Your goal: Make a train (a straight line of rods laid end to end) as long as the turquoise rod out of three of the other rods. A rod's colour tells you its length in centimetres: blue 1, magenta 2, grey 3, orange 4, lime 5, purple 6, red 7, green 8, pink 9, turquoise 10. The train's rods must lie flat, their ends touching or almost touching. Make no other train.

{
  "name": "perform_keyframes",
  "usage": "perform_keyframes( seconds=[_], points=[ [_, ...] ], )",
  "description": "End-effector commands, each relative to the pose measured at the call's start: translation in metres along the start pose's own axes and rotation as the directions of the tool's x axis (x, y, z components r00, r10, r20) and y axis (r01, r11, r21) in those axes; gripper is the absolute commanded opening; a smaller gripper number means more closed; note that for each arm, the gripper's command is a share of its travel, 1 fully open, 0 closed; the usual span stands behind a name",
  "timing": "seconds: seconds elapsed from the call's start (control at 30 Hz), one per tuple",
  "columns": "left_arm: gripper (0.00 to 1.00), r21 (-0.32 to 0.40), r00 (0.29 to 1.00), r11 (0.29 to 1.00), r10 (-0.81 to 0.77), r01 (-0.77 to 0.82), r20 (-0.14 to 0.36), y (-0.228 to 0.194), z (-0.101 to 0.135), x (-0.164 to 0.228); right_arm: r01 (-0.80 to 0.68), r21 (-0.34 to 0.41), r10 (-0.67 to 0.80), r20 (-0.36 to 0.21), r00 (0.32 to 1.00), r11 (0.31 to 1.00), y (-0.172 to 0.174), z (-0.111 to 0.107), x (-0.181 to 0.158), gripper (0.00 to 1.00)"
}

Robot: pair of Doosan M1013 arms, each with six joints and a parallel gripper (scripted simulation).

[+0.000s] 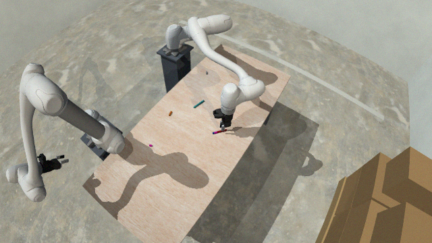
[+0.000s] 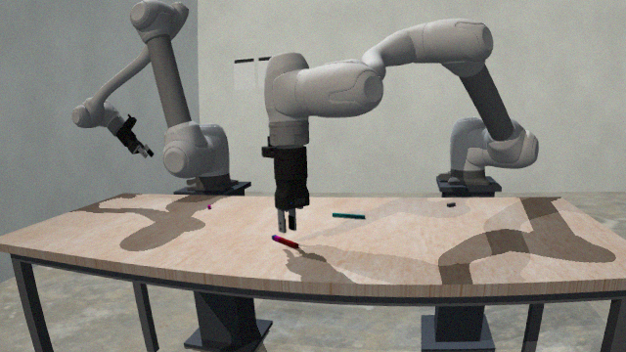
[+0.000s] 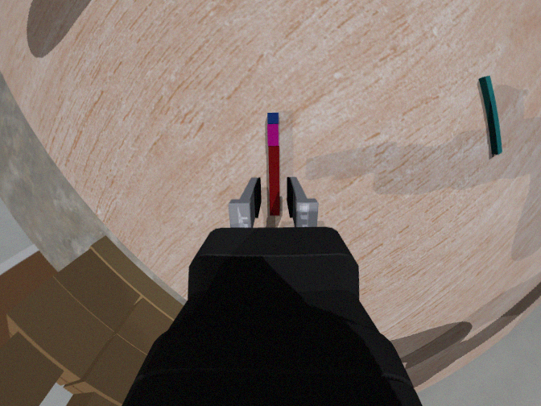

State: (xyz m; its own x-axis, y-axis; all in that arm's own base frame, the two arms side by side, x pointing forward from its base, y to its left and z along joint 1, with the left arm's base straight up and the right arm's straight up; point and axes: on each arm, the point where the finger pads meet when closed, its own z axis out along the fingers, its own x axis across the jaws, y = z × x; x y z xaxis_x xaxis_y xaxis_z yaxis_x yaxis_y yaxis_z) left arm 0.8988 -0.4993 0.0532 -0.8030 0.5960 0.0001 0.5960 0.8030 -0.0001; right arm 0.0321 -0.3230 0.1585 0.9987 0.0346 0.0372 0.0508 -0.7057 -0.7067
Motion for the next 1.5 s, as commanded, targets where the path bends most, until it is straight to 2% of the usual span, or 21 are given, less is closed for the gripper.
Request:
perform_keyframes(
  seconds=[0.0, 0.27, 0.57, 0.6, 1.47],
  points=[
    [0.54, -0.001, 1.0, 1.0, 0.0, 0.0, 0.002, 0.0, -0.017, -0.001, 0.0, -0.001, 0.0, 0.0, 1.0, 1.0, 0.0, 0.0, 0.0, 1.0],
    [0.54, -0.001, 1.0, 1.0, 0.0, 0.0, 0.002, 0.0, -0.054, 0.0, 0.0, -0.001, 0.0, 0.0, 1.0, 1.0, 0.0, 0.0, 0.0, 1.0],
    [0.54, -0.001, 1.0, 1.0, 0.0, 0.0, 0.002, 0.0, -0.061, 0.0, 0.0, -0.001, 0.0, 0.0, 1.0, 1.0, 0.0, 0.0, 0.0, 1.0],
    [1.0, -0.001, 1.0, 1.0, 0.0, 0.0, 0.002, 0.0, -0.061, 0.0, 0.0, -0.001, 0.0, 0.0, 1.0, 1.0, 0.0, 0.0, 0.0, 1.0],
    [1.0, -0.001, 1.0, 1.0, 0.0, 0.0, 0.002, 0.0, -0.066, 0.0, 0.0, -0.001, 0.0, 0.0, 1.0, 1.0, 0.0, 0.0, 0.0, 1.0]
  ],
)
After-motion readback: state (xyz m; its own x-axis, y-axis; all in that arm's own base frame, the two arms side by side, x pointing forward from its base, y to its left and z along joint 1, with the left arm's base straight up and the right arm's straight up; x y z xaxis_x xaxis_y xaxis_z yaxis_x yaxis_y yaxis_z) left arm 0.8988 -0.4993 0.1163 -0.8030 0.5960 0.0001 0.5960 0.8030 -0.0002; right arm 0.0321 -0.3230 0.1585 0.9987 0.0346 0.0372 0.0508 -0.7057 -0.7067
